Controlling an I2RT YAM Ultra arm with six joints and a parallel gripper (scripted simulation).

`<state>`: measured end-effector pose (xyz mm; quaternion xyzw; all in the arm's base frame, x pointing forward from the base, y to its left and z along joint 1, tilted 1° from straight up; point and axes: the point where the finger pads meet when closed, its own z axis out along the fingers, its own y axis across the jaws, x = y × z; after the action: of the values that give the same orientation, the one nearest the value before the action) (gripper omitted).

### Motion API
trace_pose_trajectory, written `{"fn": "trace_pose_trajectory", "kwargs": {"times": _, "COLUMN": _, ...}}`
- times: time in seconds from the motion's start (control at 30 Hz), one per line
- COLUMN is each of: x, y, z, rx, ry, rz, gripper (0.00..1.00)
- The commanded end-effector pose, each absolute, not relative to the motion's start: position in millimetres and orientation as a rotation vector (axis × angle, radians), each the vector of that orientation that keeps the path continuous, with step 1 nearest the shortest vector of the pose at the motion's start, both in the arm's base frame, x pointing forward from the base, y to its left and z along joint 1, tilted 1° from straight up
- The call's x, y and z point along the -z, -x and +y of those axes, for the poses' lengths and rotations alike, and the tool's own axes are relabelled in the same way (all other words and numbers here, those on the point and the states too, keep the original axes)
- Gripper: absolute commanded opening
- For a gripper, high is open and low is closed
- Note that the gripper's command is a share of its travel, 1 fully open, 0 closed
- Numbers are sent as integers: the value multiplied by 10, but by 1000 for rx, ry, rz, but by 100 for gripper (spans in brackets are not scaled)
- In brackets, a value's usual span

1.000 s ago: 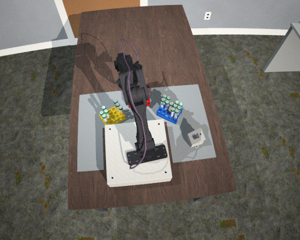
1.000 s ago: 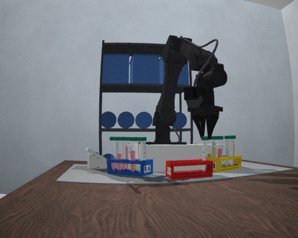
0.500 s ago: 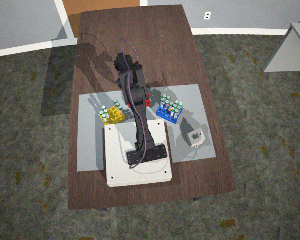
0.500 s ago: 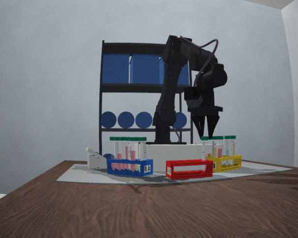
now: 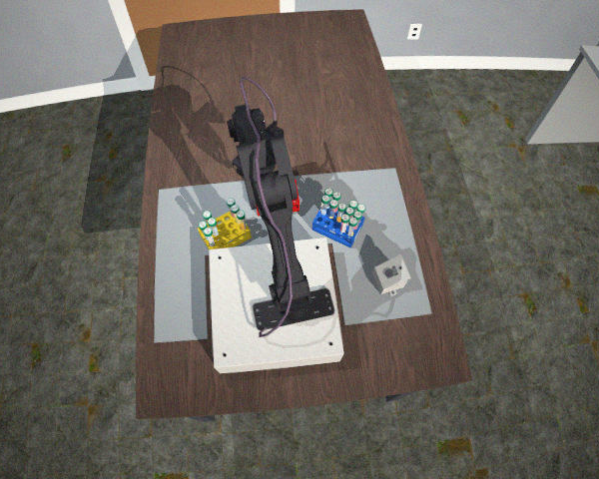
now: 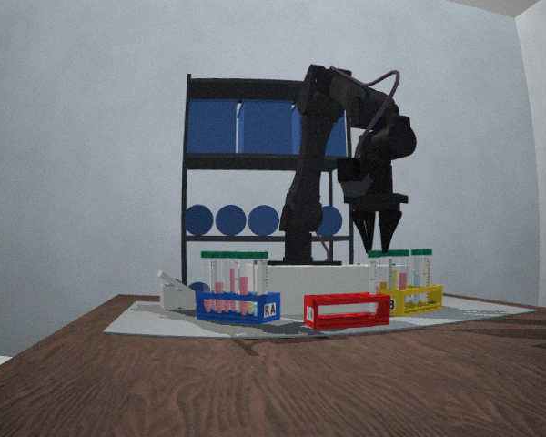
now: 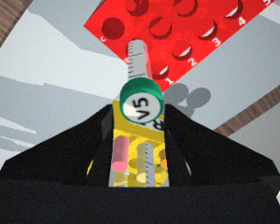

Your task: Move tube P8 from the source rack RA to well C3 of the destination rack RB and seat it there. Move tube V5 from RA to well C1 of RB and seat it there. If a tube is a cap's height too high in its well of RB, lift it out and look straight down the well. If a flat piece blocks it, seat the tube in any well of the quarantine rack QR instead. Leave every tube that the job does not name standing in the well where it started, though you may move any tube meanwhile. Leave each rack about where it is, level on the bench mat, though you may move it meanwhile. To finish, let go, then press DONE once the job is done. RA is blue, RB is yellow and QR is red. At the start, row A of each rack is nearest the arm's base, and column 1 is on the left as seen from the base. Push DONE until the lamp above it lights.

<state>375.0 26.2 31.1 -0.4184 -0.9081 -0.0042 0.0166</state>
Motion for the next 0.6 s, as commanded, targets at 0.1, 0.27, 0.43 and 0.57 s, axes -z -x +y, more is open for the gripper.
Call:
{"fn": "trace_pose_trajectory", "kwargs": {"times": 0.1, "x": -690, "y": -3847, "z": 245, "rx": 41, "ry": 1322, "rz": -2867, "gripper": 30}}
{"fn": "trace_pose_trajectory", "kwargs": {"times": 0.27, "x": -769, "y": -3826, "z": 227, "rx": 41, "ry": 1324, "rz": -2867, "gripper": 30}}
{"fn": "trace_pose_trajectory", "kwargs": {"times": 0.43, "x": -903, "y": -3809, "z": 198, "rx": 41, "ry": 1326, "rz": -2866, "gripper": 30}}
{"fn": "trace_pose_trajectory", "kwargs": {"times": 0.57, "x": -1010, "y": -3800, "z": 209, "rx": 40, "ry": 1323, "rz": -2867, "gripper": 30}}
